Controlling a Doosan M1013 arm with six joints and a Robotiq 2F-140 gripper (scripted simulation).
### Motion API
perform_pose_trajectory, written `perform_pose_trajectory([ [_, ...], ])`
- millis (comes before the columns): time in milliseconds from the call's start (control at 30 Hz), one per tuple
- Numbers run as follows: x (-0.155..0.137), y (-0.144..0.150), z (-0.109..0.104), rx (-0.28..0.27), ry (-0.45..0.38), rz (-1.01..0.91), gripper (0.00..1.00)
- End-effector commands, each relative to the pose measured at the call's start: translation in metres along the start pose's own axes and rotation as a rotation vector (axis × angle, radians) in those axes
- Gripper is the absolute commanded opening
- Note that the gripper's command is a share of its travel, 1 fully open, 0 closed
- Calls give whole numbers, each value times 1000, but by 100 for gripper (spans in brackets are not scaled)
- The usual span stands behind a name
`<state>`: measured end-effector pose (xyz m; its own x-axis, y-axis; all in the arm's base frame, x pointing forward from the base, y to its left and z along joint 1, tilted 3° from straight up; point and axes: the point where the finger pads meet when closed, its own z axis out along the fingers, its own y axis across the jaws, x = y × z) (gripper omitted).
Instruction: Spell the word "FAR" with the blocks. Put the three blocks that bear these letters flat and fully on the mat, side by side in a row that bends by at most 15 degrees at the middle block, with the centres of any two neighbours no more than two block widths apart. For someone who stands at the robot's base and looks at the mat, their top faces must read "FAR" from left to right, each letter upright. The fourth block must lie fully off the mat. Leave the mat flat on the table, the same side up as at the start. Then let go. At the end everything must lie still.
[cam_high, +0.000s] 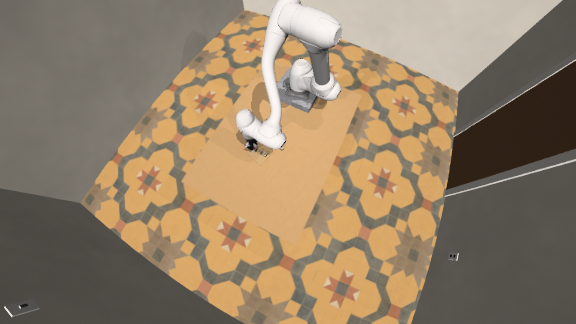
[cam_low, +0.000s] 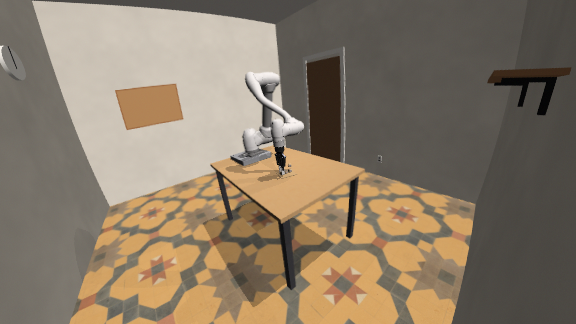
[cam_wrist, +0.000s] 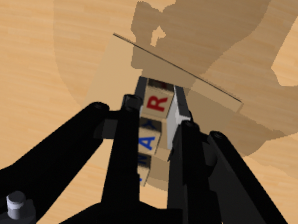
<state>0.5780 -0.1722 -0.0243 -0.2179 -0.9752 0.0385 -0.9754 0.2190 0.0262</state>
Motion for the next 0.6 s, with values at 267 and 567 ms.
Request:
perform_pose_trajectory([
  [267, 2, 3, 5, -6, 1, 3, 13],
  [567, 2, 3, 5, -6, 1, 3, 18],
])
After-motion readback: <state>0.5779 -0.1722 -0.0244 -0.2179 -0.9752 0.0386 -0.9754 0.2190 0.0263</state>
